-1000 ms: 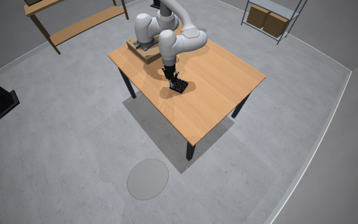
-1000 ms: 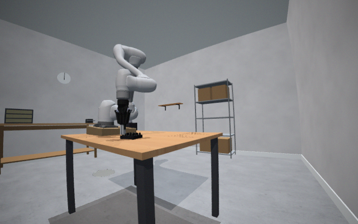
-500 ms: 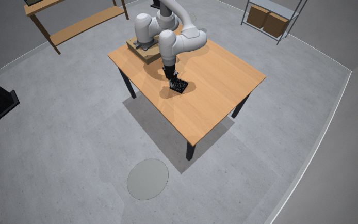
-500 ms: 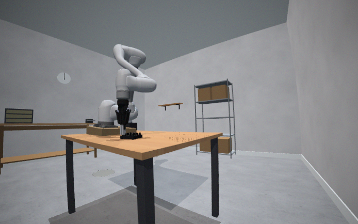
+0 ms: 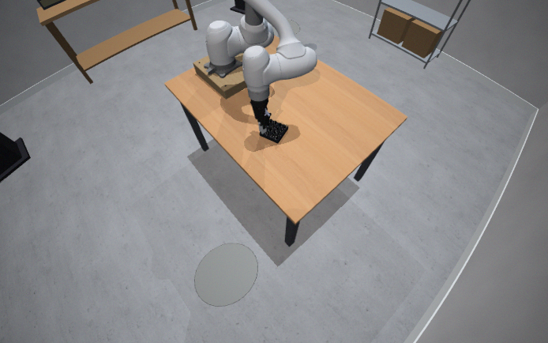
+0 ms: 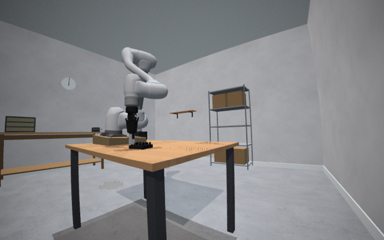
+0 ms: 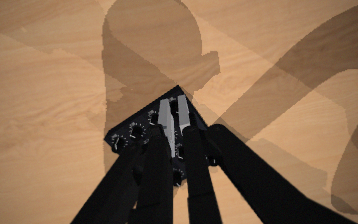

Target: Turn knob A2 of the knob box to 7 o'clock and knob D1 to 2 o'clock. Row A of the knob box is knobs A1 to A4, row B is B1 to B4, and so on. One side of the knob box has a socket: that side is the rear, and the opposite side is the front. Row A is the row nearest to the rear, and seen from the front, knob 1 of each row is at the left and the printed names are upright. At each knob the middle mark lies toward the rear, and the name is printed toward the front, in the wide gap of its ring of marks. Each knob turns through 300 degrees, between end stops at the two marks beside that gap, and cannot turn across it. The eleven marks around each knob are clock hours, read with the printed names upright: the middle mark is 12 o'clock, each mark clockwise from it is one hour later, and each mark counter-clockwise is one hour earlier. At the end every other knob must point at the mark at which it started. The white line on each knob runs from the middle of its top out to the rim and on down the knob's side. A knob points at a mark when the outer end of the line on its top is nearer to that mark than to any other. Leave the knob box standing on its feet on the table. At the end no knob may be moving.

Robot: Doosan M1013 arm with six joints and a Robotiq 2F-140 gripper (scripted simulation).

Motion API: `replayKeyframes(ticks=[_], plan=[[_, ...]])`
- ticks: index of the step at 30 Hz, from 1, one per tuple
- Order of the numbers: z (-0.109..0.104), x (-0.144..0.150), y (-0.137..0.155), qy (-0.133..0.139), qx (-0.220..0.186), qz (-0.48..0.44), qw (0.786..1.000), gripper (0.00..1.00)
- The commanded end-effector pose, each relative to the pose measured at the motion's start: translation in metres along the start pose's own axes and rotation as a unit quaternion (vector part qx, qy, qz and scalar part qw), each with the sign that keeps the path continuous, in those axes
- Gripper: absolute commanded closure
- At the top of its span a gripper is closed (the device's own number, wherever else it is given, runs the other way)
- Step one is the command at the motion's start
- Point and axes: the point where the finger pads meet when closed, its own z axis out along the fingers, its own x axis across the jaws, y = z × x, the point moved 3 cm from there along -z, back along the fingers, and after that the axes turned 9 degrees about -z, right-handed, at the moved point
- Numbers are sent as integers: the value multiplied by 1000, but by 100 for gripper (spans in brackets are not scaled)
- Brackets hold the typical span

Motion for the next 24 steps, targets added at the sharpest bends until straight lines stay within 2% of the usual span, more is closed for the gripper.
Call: replayKeyframes(ticks=[1, 10, 22, 24], plan=[[0, 0, 0, 1, 2, 48, 999, 95], [0, 0, 0, 1, 2, 137, 991, 95], [0, 0, 0, 0, 2, 294, 956, 95], [0, 0, 0, 0, 2, 294, 956, 95]])
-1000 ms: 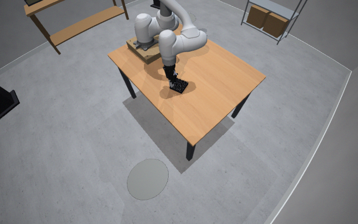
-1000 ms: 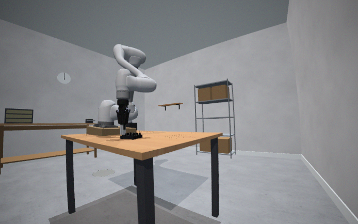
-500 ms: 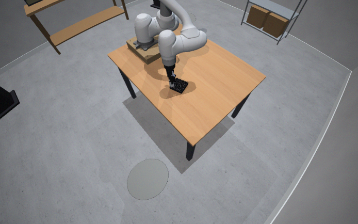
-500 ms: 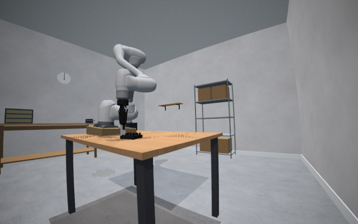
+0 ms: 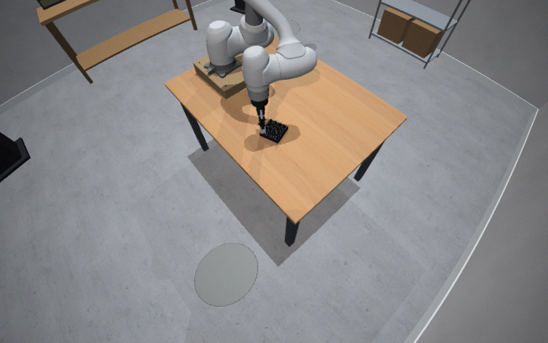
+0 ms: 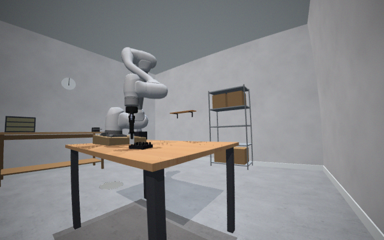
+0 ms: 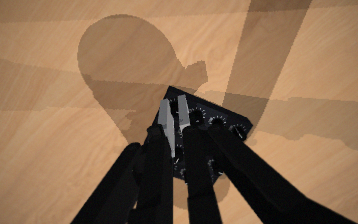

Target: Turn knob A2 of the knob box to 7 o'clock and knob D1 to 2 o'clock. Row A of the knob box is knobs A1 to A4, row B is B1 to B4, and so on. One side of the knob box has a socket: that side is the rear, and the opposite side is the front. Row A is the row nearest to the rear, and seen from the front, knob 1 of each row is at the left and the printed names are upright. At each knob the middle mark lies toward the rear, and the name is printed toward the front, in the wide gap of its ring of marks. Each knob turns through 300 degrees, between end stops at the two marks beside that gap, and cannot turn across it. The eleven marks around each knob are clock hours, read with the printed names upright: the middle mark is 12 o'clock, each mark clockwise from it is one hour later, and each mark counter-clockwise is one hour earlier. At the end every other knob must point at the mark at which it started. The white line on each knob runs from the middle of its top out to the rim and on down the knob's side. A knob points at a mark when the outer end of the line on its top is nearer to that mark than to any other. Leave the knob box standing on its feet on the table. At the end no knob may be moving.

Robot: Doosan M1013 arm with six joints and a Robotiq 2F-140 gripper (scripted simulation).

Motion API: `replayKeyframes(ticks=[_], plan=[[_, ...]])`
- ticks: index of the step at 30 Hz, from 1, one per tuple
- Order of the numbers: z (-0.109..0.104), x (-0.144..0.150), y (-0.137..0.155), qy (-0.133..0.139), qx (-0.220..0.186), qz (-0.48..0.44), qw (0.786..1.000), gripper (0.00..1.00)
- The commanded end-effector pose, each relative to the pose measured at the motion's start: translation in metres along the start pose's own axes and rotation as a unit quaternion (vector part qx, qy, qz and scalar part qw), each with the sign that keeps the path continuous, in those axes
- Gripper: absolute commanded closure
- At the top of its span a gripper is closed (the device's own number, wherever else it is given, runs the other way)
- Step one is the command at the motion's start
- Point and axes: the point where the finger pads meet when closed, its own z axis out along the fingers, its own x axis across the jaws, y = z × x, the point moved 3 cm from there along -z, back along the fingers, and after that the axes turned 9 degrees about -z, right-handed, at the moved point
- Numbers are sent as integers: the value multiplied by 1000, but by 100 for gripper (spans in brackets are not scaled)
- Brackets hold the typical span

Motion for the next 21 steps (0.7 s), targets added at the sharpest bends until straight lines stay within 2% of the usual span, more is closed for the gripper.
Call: replayKeyframes(ticks=[1, 14, 21], plan=[[0, 0, 0, 0, 4, 33, 999, 95], [0, 0, 0, -1, 4, 186, 982, 95], [0, 0, 0, -1, 4, 233, 972, 95]])
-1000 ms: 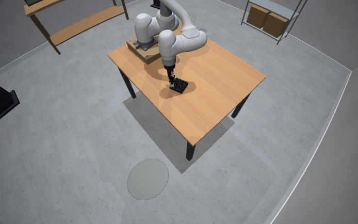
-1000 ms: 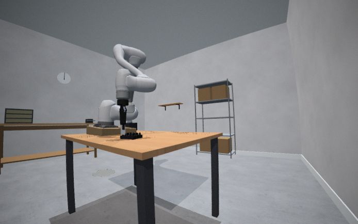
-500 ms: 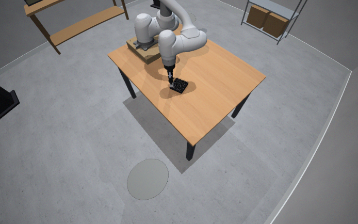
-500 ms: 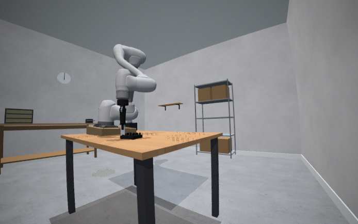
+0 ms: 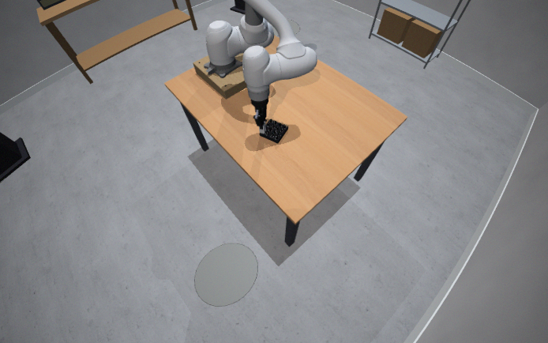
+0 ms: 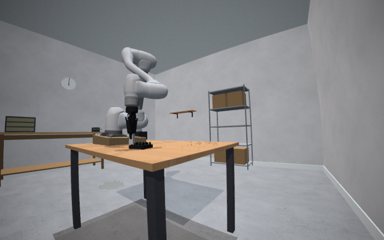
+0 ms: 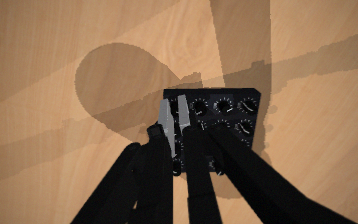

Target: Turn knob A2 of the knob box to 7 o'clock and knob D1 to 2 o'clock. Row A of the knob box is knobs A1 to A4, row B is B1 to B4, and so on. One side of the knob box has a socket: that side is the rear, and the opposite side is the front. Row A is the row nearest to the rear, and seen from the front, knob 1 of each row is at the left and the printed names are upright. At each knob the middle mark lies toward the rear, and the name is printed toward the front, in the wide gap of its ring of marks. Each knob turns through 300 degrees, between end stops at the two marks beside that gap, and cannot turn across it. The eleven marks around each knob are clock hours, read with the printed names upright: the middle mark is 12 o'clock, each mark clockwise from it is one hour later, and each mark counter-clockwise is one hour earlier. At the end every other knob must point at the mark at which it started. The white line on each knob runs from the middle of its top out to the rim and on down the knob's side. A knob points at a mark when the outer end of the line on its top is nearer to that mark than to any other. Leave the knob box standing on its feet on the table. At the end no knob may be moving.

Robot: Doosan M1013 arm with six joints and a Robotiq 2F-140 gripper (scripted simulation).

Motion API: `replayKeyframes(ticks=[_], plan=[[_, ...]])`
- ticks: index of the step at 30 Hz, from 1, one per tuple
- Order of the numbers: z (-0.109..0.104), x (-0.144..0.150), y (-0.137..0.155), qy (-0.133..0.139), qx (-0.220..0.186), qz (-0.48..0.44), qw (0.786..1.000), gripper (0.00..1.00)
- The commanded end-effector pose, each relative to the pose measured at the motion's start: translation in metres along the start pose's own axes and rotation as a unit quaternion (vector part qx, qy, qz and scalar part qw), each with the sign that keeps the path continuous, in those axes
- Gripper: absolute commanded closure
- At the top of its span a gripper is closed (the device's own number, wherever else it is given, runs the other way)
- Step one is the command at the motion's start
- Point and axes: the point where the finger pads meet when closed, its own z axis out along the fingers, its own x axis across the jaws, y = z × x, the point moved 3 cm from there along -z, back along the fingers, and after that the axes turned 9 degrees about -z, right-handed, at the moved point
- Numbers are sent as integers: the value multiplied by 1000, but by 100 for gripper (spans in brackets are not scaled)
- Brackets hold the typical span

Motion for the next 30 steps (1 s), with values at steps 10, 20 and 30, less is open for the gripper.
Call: replayKeyframes(ticks=[10, 20, 30], plan=[[0, 0, 0, -1, 1, 94, 996, 95], [0, 0, 0, -1, 1, 124, 992, 95], [0, 0, 0, -1, 1, 135, 991, 95]])
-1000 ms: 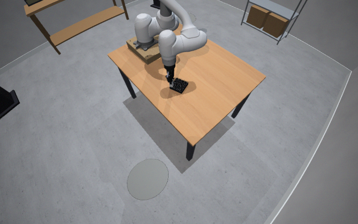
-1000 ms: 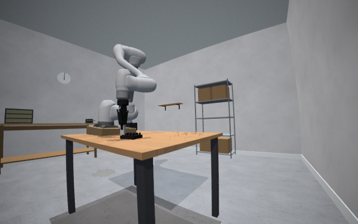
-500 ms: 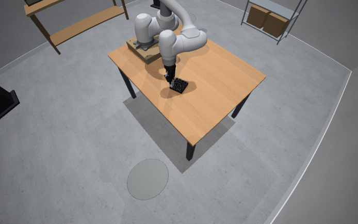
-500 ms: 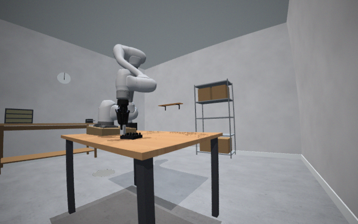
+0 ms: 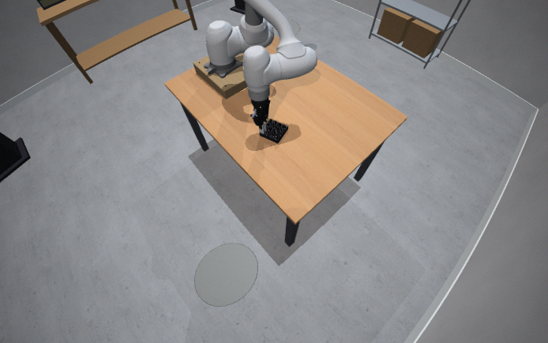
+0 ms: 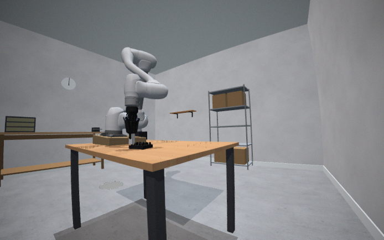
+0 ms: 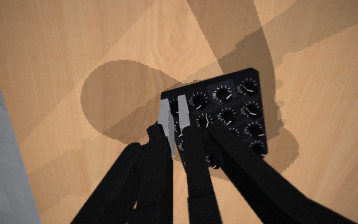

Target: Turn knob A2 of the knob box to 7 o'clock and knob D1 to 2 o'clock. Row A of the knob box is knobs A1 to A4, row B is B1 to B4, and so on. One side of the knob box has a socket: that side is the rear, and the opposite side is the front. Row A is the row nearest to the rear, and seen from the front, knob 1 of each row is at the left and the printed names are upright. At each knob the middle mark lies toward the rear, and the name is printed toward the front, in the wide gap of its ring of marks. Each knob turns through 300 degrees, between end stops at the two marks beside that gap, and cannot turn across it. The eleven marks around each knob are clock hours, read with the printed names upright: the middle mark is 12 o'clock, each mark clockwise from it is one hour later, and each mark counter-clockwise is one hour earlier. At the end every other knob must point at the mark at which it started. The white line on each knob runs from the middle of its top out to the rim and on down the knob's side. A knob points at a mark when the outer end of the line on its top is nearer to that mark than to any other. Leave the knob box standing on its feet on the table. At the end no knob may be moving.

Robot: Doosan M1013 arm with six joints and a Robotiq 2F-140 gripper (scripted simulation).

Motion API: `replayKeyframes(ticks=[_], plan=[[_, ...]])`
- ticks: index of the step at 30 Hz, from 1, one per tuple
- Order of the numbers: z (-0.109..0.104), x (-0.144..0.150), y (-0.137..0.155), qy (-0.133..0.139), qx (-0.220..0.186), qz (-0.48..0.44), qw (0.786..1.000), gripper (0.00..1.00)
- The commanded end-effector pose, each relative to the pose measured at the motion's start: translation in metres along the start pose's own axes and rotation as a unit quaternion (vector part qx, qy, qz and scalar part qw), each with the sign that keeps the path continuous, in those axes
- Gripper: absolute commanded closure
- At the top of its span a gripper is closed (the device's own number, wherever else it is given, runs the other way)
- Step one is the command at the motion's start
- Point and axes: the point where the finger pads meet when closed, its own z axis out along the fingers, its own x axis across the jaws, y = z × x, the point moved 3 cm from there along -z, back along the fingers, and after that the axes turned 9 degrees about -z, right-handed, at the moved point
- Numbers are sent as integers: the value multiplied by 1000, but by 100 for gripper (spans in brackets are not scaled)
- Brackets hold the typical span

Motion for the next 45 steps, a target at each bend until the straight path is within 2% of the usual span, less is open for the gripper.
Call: replayKeyframes(ticks=[1, 17, 18, 39, 45], plan=[[0, 0, 0, 0, 0, 1, 1000, 95], [0, 0, 0, 0, 0, 2, 1000, 95], [0, 0, 0, 0, 0, 2, 1000, 88], [0, 0, 0, 0, 0, 2, 1000, 88], [-8, 0, 0, 0, 0, 2, 1000, 88]])
